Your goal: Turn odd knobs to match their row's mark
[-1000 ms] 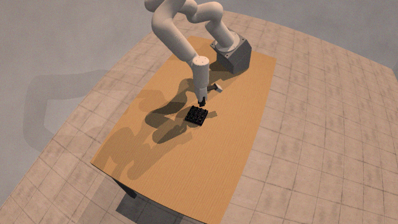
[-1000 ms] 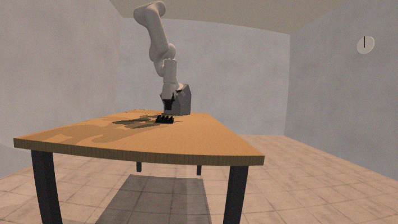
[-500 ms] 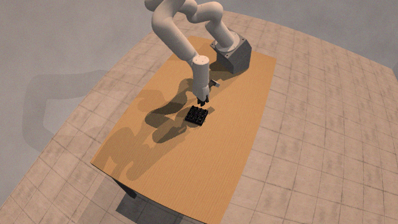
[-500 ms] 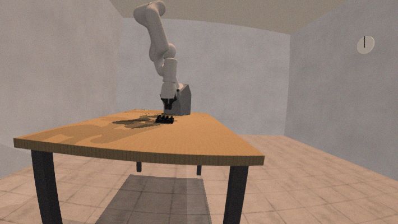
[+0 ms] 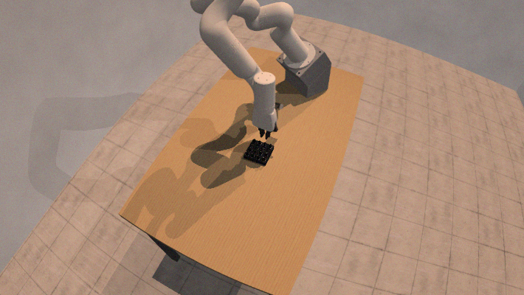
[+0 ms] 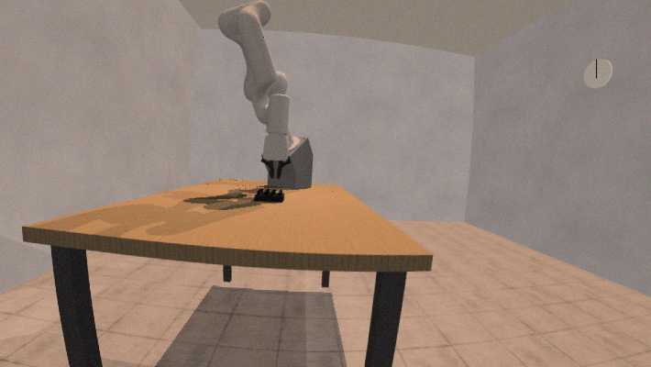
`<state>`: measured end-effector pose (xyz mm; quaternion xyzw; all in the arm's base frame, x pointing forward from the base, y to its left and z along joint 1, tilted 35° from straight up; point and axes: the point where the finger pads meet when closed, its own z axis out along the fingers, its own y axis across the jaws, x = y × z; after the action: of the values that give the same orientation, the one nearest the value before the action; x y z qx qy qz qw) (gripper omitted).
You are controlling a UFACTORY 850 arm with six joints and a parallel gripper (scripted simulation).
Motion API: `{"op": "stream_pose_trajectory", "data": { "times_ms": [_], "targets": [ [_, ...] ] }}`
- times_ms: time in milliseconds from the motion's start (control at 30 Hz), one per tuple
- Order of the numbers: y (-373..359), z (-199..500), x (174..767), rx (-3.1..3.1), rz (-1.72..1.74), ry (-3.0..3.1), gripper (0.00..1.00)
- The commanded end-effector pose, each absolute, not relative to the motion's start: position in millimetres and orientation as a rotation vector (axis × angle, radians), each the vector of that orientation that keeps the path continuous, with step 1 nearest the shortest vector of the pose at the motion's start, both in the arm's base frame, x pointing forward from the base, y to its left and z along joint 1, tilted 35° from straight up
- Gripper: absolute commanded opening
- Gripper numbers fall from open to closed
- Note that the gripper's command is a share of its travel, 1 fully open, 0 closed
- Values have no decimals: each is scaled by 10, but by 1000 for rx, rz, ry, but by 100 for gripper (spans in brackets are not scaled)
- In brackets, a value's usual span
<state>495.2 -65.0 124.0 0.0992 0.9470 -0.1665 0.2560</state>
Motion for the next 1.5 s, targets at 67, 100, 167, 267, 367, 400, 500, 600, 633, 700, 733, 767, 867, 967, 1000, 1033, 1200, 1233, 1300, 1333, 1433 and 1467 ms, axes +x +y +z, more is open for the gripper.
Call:
{"op": "stream_pose_trajectory", "data": {
  "times_ms": [67,100,167,267,367,400,500,600,633,700,733,767,867,967,1000,1033,1200,1233,1300,1333,1433,1467],
  "targets": [
    [-643,1255,4948,115,-514,2612,19],
    [-642,1255,4947,106,-516,2613,19],
    [-642,1256,4947,100,-518,2614,19],
    [-642,1256,4947,100,-518,2614,19],
    [-642,1256,4947,100,-518,2614,19],
    [-642,1256,4947,100,-518,2614,19],
    [-642,1256,4947,100,-518,2614,19],
    [-642,1256,4947,100,-518,2614,19],
    [-642,1256,4947,100,-518,2614,19],
    [-642,1256,4947,100,-518,2614,19],
    [-642,1256,4947,100,-518,2614,19],
    [-642,1256,4947,100,-518,2614,19],
    [-642,1256,4947,100,-518,2614,19],
    [-642,1256,4947,100,-518,2614,19],
    [-642,1256,4947,100,-518,2614,19],
    [-642,1256,4947,100,-518,2614,19],
    [-642,1256,4947,100,-518,2614,19],
    [-642,1256,4947,100,-518,2614,19],
    [-642,1256,4947,100,-518,2614,19],
    [-642,1256,4947,100,-518,2614,19],
    [-642,1255,4947,100,-518,2614,19],
    [-643,1254,4948,100,-518,2614,19]
  ]
}}
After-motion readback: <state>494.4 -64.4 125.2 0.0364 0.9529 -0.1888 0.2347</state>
